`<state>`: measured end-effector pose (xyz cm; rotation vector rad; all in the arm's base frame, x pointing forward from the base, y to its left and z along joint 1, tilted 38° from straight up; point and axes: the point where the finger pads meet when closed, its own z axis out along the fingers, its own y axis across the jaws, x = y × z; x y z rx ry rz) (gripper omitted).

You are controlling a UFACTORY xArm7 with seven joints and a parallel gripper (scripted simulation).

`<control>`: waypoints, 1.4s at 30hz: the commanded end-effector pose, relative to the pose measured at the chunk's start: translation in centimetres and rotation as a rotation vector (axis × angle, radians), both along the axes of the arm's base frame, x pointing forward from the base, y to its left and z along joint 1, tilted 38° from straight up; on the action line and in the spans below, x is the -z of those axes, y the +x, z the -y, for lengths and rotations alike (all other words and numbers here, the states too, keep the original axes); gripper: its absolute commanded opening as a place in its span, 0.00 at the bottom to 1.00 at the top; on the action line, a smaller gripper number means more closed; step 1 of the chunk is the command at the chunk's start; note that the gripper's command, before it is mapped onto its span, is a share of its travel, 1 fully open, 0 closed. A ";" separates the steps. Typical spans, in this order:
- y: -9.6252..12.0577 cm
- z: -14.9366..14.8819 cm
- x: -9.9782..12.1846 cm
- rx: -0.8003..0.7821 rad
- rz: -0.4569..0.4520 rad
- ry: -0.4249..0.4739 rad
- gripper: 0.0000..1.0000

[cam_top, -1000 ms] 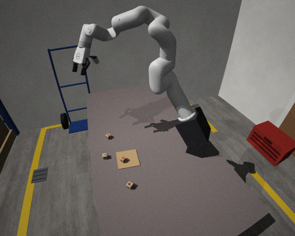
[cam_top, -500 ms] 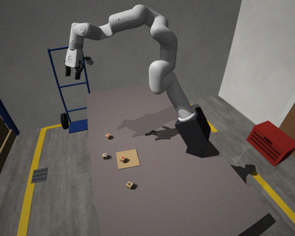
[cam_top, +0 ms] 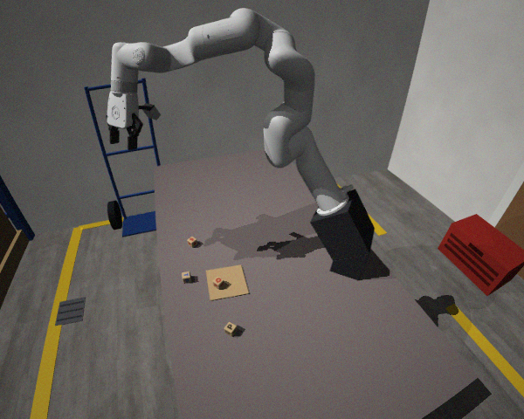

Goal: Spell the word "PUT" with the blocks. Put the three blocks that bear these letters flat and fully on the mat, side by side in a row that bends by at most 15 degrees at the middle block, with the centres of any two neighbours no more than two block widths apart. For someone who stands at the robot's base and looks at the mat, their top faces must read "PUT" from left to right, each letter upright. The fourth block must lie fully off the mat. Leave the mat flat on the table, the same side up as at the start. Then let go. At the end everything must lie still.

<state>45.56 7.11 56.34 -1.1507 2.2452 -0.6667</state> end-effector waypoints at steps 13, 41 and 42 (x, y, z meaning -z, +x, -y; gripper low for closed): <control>2.0 -6.6 4.9 0.065 -0.097 -0.079 1.00; 3.6 -12.3 11.8 0.139 -0.194 -0.169 1.00; 3.6 -12.3 11.8 0.139 -0.194 -0.169 1.00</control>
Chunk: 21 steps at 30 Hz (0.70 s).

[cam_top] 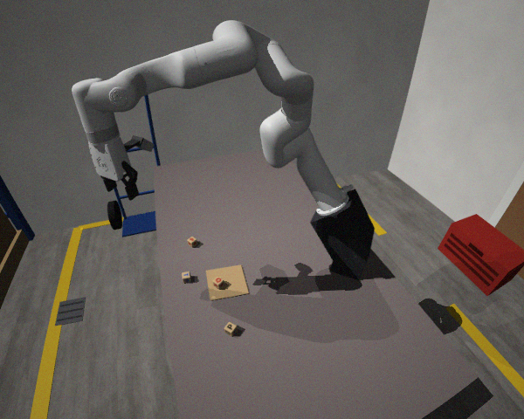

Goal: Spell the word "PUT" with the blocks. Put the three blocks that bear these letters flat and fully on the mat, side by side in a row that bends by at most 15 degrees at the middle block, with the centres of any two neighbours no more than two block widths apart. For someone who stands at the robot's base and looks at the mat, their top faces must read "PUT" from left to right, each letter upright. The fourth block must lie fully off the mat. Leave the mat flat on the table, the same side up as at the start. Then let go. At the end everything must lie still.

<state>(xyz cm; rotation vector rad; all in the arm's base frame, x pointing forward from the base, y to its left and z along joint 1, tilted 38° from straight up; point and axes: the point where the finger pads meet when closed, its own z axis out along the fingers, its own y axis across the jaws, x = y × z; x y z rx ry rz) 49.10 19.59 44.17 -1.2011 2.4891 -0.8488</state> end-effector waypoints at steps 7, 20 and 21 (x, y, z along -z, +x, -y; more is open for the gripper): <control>0.8 -2.9 5.6 0.066 -0.063 -0.067 1.00; 1.0 -5.0 11.6 0.130 -0.124 -0.136 1.00; 1.0 -5.0 11.6 0.130 -0.124 -0.136 1.00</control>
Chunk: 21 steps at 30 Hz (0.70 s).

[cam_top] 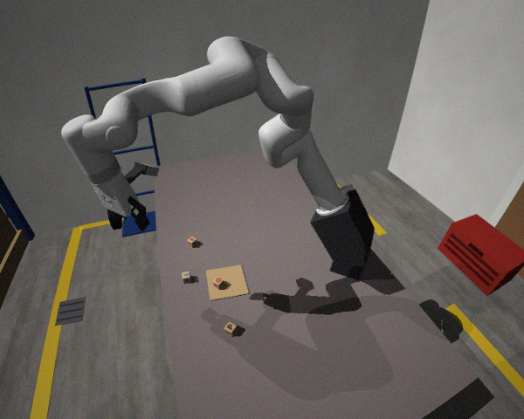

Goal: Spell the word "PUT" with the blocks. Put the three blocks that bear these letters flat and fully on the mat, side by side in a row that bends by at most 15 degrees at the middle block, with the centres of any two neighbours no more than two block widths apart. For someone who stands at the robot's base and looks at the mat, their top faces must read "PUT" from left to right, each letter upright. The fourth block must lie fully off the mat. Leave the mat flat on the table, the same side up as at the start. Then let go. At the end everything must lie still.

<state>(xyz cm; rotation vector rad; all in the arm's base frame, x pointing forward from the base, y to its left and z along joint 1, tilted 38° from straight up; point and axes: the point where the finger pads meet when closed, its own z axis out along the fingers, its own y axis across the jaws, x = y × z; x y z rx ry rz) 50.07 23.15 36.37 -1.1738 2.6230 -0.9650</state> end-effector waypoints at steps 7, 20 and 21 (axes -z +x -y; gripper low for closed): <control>0.1 -1.5 3.8 0.030 -0.040 -0.045 1.00; -0.2 -3.0 11.7 0.113 -0.111 -0.133 1.00; -0.2 -3.0 11.7 0.113 -0.111 -0.133 1.00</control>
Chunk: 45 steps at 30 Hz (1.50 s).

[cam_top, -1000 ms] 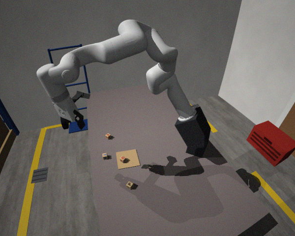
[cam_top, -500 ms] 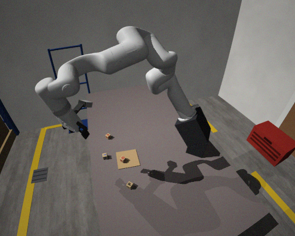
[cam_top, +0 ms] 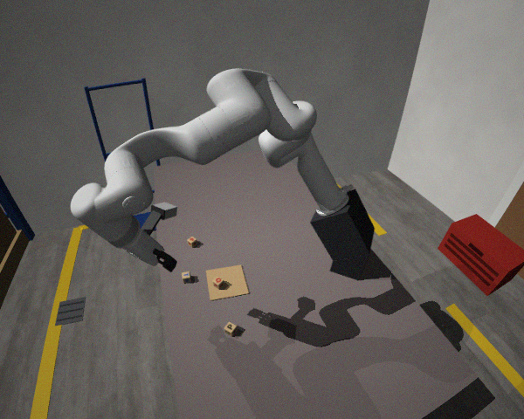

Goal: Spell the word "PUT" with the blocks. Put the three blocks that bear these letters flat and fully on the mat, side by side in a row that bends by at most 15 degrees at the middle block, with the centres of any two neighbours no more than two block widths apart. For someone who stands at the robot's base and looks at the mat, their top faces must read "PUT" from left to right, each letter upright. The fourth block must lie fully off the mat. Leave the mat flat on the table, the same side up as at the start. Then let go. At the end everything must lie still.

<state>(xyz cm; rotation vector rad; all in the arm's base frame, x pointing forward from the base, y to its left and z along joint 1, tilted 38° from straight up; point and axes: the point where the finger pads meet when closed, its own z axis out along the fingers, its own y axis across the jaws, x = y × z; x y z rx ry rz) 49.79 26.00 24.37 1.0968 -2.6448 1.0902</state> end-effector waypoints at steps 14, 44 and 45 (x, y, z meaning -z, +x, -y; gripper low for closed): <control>-2.1 -0.3 12.4 0.135 -0.098 -0.147 1.00; -5.7 1.2 22.8 0.251 -0.177 -0.280 1.00; -5.7 1.2 22.8 0.251 -0.177 -0.280 1.00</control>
